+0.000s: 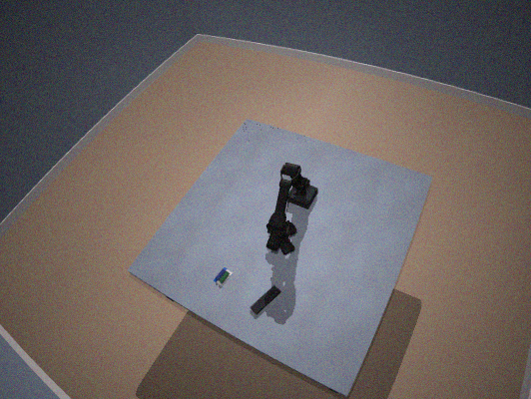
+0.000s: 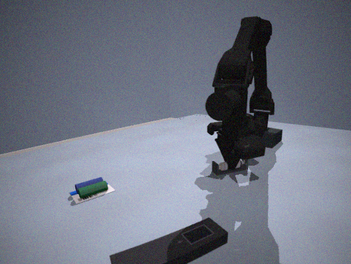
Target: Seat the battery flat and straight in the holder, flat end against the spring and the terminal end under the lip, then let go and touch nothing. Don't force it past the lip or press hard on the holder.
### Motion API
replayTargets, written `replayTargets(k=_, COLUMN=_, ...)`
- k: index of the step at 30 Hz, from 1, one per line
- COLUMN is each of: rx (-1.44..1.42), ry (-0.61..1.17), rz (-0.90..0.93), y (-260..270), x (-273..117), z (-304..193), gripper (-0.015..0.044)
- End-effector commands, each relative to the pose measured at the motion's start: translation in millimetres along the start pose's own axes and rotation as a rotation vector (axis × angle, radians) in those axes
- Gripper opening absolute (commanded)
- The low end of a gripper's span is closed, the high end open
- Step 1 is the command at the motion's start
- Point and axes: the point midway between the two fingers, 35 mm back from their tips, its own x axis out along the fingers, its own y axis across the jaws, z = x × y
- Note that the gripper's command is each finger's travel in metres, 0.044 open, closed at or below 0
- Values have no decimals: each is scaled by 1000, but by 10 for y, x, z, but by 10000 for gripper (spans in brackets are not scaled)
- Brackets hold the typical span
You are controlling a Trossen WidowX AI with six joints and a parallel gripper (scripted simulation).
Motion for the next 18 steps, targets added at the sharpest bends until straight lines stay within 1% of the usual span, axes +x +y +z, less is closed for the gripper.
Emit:
replayTargets(k=1, rx=3, ry=-1, rz=2, y=5, x=4, z=56, gripper=67)
replayTargets(k=18, rx=3, ry=4, rz=-2, y=7, x=5, z=76, gripper=67)
